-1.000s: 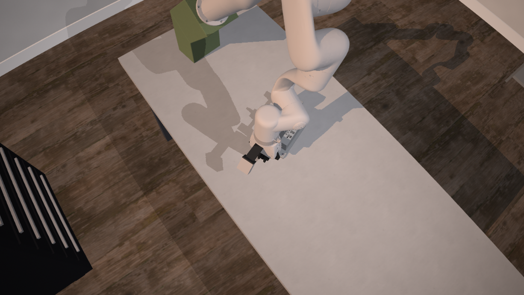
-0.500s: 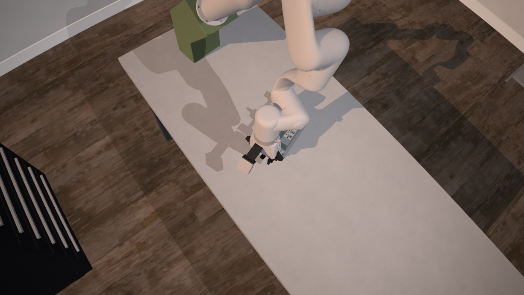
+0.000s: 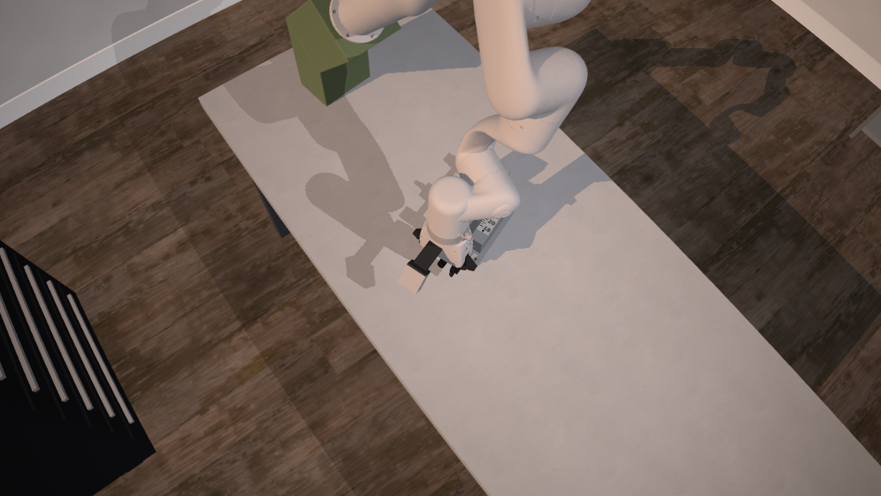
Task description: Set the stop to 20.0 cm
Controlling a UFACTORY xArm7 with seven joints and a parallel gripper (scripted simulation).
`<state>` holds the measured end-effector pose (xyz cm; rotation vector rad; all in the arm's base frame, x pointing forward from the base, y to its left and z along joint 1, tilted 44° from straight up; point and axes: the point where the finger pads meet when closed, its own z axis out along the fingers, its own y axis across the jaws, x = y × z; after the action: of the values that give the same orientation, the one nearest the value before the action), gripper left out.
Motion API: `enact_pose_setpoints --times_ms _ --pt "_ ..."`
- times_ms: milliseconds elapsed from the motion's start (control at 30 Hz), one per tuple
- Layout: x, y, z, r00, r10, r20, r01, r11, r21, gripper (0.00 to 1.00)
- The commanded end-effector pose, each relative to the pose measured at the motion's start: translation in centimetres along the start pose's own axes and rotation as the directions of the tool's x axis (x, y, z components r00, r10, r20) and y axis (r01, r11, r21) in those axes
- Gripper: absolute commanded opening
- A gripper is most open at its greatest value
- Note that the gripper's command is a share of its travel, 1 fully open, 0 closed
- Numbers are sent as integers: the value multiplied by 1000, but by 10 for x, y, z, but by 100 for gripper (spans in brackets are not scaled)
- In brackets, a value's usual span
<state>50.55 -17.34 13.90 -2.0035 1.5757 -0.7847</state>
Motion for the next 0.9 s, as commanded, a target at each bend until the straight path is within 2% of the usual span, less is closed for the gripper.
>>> enact_pose_setpoints --times_ms 0,133,433,500,700,867 --pt "1 -1 -2 1000 1 -2 -1 1000 2 57" --pt "1 -1 -14 1000 1 -2 -1 1000 2 57" --pt "1 -1 -65 1000 1 -2 -1 1000 2 57" --pt "1 -1 -65 1000 1 -2 -1 1000 2 57" --pt "1 0 -90 1000 1 -2 -1 1000 2 57" --pt "1 0 -100 1000 1 -2 -1 1000 2 57"
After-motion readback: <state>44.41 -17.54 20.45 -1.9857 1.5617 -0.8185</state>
